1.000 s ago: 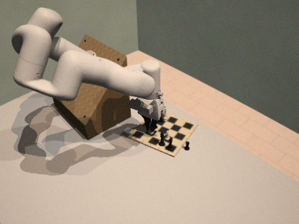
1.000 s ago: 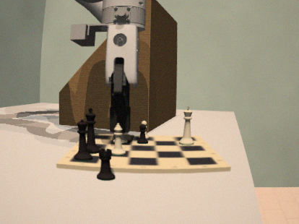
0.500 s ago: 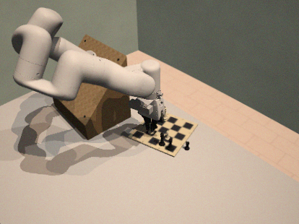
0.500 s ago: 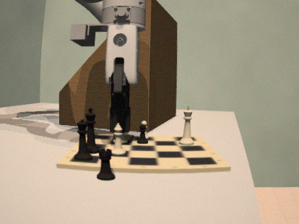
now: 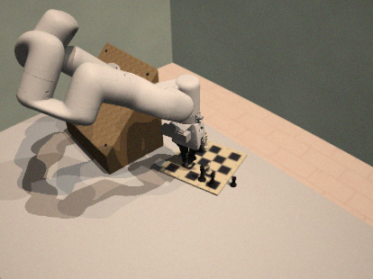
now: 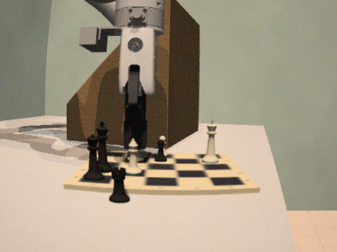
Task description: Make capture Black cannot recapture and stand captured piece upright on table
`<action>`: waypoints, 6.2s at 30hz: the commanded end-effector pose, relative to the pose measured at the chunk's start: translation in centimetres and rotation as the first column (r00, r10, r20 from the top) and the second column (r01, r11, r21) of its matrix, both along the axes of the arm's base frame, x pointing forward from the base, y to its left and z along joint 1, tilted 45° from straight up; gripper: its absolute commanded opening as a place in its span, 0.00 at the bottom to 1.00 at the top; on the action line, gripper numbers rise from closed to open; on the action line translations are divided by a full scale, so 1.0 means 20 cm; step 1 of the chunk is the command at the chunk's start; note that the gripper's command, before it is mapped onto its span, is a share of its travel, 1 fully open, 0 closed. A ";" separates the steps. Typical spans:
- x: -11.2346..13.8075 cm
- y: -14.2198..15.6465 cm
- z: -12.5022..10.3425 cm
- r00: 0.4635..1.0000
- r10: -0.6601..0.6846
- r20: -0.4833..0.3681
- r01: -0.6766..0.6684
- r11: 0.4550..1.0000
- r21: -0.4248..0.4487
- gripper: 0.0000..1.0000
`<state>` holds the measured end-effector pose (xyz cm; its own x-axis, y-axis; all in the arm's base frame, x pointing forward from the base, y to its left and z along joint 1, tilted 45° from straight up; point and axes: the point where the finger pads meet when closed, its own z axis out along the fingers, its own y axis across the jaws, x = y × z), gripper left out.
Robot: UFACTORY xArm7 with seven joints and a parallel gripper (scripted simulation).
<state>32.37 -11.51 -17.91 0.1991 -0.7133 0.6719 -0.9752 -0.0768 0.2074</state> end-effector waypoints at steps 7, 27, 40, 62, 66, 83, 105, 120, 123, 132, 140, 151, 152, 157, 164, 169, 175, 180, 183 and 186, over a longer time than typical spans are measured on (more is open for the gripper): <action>0.01 0.01 0.00 1.000 0.003 0.002 -0.003 1.000 0.002 0.17; 0.01 0.01 0.00 1.000 0.003 0.002 -0.003 1.000 0.002 0.43; 0.02 0.13 0.13 1.000 0.003 0.002 -0.003 1.000 0.002 0.43; 0.05 0.32 0.32 1.000 0.003 0.002 -0.003 1.000 0.002 1.00; 0.05 0.32 0.32 1.000 0.003 0.002 -0.003 1.000 0.002 1.00; 0.05 0.33 0.33 1.000 0.003 0.002 -0.003 1.000 0.002 1.00; 0.07 0.51 0.52 1.000 0.003 0.002 -0.003 1.000 0.002 1.00; 0.08 0.54 0.55 1.000 0.003 0.002 -0.003 1.000 0.002 1.00; 0.08 0.54 0.55 1.000 0.003 0.002 -0.003 1.000 0.002 1.00; 0.08 0.54 0.55 1.000 0.003 0.002 -0.003 1.000 0.002 1.00; 0.08 0.54 0.55 1.000 0.003 0.002 -0.003 1.000 0.002 1.00; 0.08 0.54 0.55 1.000 0.003 0.002 -0.003 1.000 0.002 1.00; 0.08 0.54 0.55 1.000 0.003 0.002 -0.003 1.000 0.002 1.00; 0.08 0.54 0.55 1.000 0.003 0.002 -0.003 1.000 0.002 1.00; 0.08 0.54 0.55 1.000 0.003 0.002 -0.003 1.000 0.002 1.00; 0.08 0.54 0.55 1.000 0.003 0.002 -0.003 1.000 0.002 1.00; 0.08 0.54 0.55 1.000 0.003 0.002 -0.003 1.000 0.002 1.00; 0.08 0.54 0.55 1.000 0.003 0.002 -0.003 1.000 0.002 1.00; 0.08 0.54 0.55 1.000 0.003 0.002 -0.003 1.000 0.002 1.00; 0.08 0.54 0.55 1.000 0.003 0.002 -0.003 1.000 0.002 1.00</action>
